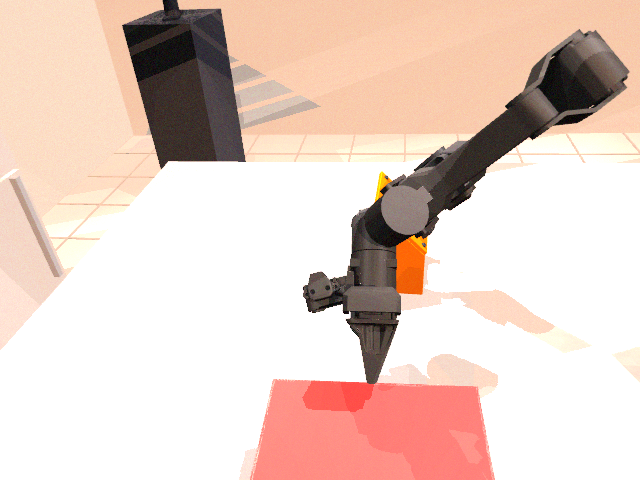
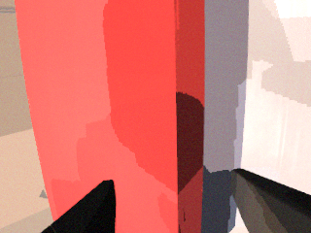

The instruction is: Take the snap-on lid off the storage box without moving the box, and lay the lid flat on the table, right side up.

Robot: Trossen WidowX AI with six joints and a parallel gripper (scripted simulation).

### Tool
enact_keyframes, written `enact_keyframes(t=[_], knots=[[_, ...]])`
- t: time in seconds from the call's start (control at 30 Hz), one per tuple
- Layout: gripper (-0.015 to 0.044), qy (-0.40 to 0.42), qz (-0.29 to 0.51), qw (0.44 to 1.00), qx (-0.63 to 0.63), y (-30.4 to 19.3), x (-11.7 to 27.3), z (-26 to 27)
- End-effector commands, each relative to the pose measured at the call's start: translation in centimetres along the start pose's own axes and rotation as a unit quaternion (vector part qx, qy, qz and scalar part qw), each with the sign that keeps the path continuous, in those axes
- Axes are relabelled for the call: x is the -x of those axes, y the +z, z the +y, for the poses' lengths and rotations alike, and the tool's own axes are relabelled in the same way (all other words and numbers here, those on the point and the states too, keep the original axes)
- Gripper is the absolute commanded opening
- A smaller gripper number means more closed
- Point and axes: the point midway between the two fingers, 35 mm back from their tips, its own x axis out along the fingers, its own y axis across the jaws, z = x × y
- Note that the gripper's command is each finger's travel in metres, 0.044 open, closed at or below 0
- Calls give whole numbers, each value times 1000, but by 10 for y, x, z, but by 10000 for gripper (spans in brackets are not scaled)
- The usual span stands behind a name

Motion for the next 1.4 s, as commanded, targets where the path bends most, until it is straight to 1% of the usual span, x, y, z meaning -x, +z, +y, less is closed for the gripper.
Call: enact_keyframes(t=[0.0, 0.23, 0.33, 0.67, 0.77, 0.8, 1.37], knots=[[235, 3, 1, 1000, -1, 0, -9, 1], [235, 4, 3, 1000, -2, -1, -18, 0], [156, 4, 3, 1000, -2, -1, -18, 0], [90, 4, 3, 1000, -2, -1, -18, 0], [11, 4, 3, 1000, -2, -1, -18, 0], [0, 4, 3, 1000, -2, -1, -18, 0], [0, 4, 3, 1000, -1, -2, -15, 2]])
